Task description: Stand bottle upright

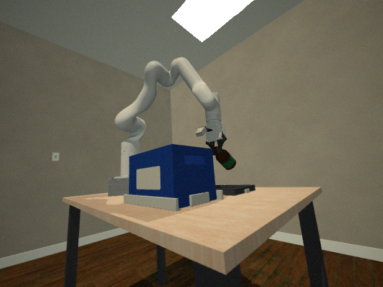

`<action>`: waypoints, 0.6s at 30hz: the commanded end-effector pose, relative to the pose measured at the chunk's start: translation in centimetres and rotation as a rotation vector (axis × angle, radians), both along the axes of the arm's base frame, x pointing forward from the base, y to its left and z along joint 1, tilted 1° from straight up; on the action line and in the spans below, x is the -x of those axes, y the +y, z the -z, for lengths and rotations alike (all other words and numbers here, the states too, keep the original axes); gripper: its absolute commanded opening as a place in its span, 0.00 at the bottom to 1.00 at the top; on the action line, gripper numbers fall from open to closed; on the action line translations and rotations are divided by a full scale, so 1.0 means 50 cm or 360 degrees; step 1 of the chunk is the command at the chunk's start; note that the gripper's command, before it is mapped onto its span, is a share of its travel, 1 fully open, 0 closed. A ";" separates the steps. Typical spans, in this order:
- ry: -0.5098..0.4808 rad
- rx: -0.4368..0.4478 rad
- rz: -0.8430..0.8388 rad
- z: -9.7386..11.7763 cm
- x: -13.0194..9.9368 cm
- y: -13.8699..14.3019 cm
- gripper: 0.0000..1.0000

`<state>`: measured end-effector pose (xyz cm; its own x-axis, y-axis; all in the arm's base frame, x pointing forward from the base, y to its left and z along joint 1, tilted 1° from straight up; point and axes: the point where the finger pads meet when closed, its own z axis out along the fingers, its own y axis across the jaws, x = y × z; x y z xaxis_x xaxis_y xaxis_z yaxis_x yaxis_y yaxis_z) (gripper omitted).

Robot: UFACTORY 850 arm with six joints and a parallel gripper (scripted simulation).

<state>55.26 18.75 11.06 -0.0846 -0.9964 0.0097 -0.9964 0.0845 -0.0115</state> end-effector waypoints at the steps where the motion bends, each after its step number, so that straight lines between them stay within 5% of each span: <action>1: -0.0003 -0.0002 -0.0051 -0.002 -0.002 0.001 0.00; 18: 0.0000 0.0002 -0.0351 -0.002 -0.002 0.001 0.00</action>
<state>55.26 18.75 11.06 0.1213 -0.9925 0.0131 -0.9926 -0.1214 -0.0097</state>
